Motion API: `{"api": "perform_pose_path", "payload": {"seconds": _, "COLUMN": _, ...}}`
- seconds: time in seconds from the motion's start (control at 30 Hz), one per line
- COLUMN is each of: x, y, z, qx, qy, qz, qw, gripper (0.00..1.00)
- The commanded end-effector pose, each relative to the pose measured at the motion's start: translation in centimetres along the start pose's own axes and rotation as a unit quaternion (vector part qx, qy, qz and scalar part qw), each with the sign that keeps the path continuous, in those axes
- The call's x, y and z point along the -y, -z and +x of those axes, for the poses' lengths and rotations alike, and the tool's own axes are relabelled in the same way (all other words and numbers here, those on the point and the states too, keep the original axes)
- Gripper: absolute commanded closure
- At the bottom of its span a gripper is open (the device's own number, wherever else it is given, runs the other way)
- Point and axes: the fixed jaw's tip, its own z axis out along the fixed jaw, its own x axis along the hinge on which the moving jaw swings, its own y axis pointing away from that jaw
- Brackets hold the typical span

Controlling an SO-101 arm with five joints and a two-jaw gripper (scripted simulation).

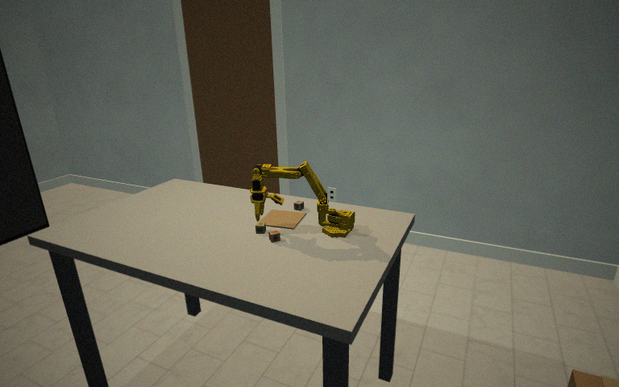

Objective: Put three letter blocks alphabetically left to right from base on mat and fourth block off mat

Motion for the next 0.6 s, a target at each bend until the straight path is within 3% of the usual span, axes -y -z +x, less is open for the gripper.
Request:
{"api": "perform_pose_path", "payload": {"seconds": 0.0, "x": 0.21, "y": 2.57, "z": 1.1, "qx": -0.065, "qy": 0.006, "qz": 0.003, "qw": 0.998, "gripper": 0.65}}
{"api": "perform_pose_path", "payload": {"seconds": 0.57, "x": 0.53, "y": 2.85, "z": 1.06, "qx": -0.067, "qy": 0.019, "qz": 0.003, "qw": 0.998, "gripper": 0.65}}
